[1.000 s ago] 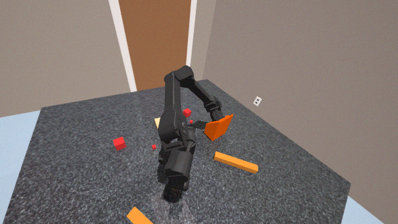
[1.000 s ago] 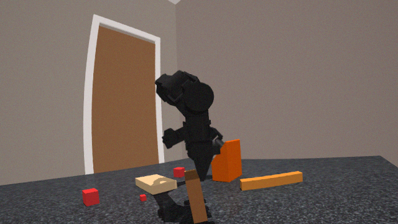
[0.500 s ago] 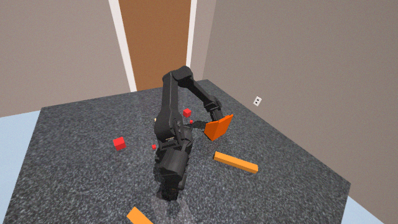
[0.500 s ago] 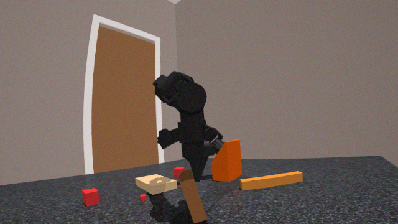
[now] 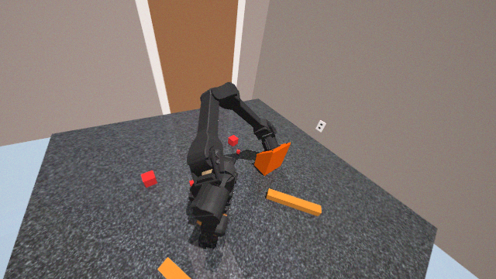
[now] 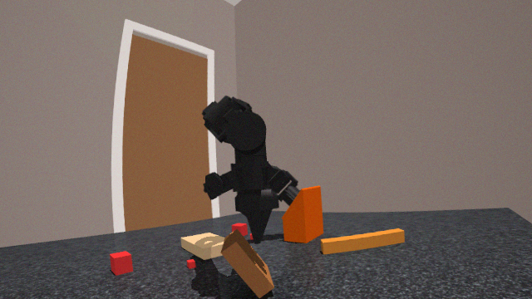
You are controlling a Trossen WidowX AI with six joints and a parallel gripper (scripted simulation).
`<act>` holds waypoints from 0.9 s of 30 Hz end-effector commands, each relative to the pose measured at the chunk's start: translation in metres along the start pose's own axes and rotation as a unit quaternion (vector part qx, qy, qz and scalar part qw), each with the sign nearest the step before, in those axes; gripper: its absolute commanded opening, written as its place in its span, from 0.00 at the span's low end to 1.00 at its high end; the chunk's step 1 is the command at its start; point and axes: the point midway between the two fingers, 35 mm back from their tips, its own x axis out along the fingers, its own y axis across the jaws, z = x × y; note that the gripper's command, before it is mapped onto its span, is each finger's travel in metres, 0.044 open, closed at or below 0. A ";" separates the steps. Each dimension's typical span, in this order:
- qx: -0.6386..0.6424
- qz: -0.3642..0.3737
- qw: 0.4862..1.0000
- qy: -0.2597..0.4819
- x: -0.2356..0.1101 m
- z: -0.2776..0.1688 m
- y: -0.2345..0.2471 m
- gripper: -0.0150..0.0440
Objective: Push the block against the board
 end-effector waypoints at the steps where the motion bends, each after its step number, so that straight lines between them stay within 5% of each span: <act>1: -0.002 -0.001 1.000 -0.001 0.000 0.004 -0.001 0.25; 27: -0.002 0.000 1.000 -0.001 0.000 -0.032 0.000 0.25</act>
